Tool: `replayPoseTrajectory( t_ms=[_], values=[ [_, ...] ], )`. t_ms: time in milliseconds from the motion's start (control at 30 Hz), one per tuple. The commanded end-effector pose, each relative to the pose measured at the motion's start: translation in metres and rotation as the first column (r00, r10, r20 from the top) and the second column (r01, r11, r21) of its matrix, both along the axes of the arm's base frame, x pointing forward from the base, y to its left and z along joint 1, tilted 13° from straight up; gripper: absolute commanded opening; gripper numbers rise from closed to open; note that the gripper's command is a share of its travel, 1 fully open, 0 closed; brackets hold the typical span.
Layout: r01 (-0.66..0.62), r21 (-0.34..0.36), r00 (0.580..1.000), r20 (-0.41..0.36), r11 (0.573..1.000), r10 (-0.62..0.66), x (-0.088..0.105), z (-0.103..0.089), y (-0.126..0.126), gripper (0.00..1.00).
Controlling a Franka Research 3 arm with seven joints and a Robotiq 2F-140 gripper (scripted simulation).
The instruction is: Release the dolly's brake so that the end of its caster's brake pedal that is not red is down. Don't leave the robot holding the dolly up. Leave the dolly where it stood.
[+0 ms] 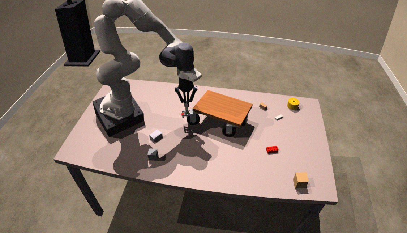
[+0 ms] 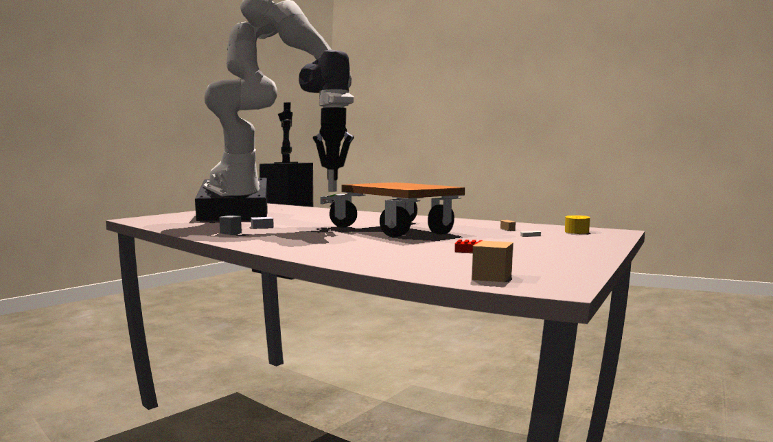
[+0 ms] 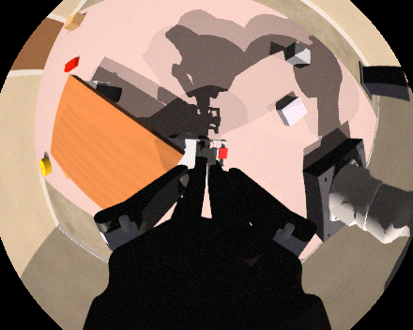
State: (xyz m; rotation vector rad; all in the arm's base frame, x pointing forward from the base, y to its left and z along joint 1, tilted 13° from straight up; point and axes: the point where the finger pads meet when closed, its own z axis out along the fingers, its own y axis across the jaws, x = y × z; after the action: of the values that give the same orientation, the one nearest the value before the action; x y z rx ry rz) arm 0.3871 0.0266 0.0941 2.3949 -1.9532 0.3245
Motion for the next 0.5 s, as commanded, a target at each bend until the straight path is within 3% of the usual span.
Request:
replayPoseTrajectory(
  t_ms=[0, 467],
  values=[
    [0.013, 0.001, 1.0, 0.011, 1.0, -0.013, 0.003, -0.0021, -0.0012, 0.0],
    [0.013, 0.001, 1.0, 0.011, 1.0, -0.013, 0.0033, -0.0042, -0.0015, 0.0]
  ],
)
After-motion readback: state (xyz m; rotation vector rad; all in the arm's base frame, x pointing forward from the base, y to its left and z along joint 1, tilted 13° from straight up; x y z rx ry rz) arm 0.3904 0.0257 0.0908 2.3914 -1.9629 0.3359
